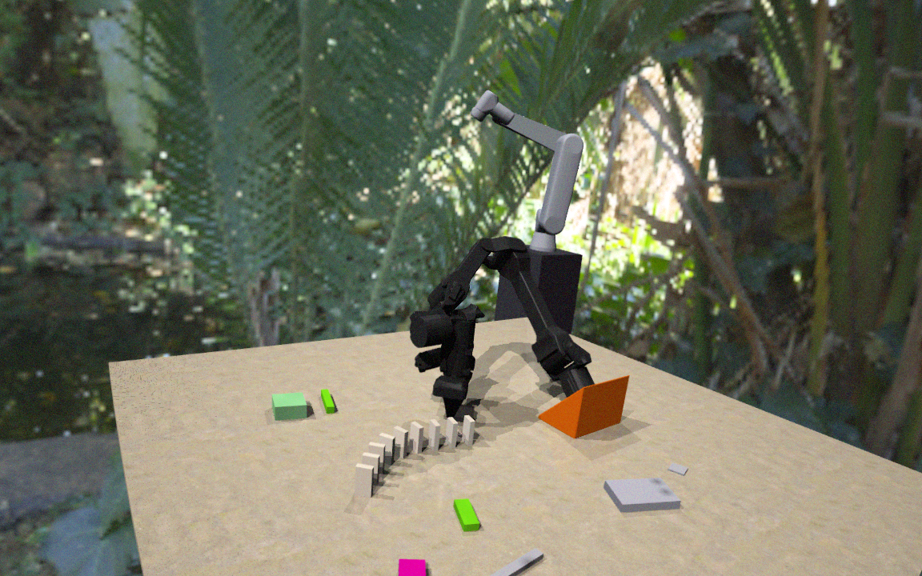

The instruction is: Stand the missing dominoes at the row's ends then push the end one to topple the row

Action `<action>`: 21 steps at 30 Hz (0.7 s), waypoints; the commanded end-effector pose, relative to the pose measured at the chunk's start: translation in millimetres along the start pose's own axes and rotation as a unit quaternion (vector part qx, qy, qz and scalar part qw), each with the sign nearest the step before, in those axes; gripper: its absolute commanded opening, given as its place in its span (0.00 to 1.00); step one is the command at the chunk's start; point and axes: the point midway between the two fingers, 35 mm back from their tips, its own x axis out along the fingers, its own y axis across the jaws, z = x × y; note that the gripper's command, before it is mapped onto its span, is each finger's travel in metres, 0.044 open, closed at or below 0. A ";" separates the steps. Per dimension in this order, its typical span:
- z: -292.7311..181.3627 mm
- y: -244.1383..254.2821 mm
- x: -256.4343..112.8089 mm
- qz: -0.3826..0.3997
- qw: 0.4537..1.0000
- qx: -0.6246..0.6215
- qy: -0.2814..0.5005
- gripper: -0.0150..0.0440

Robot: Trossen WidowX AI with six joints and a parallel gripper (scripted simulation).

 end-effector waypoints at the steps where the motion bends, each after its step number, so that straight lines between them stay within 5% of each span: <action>1: 0.2 -0.4 0.6 -0.002 1.000 -0.002 -0.002 0.56; 7: 0.2 -0.4 0.6 -0.002 1.000 -0.002 -0.002 0.30; 17: 0.1 -0.3 -1.4 -0.002 1.000 -0.002 -0.002 0.30; 21: -1.5 -0.1 -42.8 -0.001 1.000 -0.002 -0.001 0.30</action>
